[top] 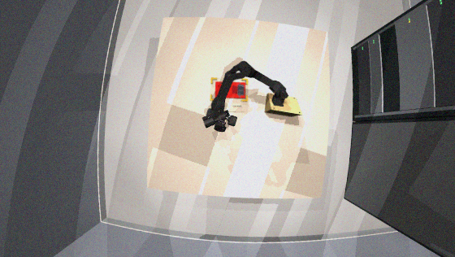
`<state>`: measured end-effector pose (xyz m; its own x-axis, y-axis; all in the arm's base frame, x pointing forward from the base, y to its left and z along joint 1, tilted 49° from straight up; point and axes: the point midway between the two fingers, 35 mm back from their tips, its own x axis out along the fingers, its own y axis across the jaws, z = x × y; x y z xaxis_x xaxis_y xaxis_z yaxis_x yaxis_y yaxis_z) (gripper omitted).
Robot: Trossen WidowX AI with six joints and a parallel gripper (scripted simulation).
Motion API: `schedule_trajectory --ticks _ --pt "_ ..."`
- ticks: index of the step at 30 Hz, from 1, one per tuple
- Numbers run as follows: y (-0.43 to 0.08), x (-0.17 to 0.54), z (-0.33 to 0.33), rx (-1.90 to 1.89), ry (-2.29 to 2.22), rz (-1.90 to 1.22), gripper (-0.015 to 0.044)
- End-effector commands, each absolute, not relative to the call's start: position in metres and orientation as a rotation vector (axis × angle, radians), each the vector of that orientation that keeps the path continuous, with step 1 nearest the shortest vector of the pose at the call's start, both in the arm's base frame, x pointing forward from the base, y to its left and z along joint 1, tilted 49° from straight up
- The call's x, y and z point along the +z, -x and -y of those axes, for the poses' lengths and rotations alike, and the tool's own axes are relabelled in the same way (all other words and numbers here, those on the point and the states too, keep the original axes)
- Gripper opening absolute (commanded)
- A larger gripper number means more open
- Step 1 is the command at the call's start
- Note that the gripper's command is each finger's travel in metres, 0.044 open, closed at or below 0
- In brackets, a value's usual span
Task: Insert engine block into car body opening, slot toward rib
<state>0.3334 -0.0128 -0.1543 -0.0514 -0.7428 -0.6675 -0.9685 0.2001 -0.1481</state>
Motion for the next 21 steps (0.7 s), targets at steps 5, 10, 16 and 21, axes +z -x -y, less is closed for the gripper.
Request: schedule_trajectory --ticks 5,10,16,21 --pt "-0.333 -0.153 0.011 0.460 1.594 -1.853 0.0440" --pt "-0.335 -0.137 -0.007 0.462 1.592 -1.858 0.0440" --pt "-0.336 -0.125 -0.021 0.463 1.592 -1.857 0.0440" --pt "-0.335 -0.128 -0.020 0.468 1.604 -1.857 0.0440"
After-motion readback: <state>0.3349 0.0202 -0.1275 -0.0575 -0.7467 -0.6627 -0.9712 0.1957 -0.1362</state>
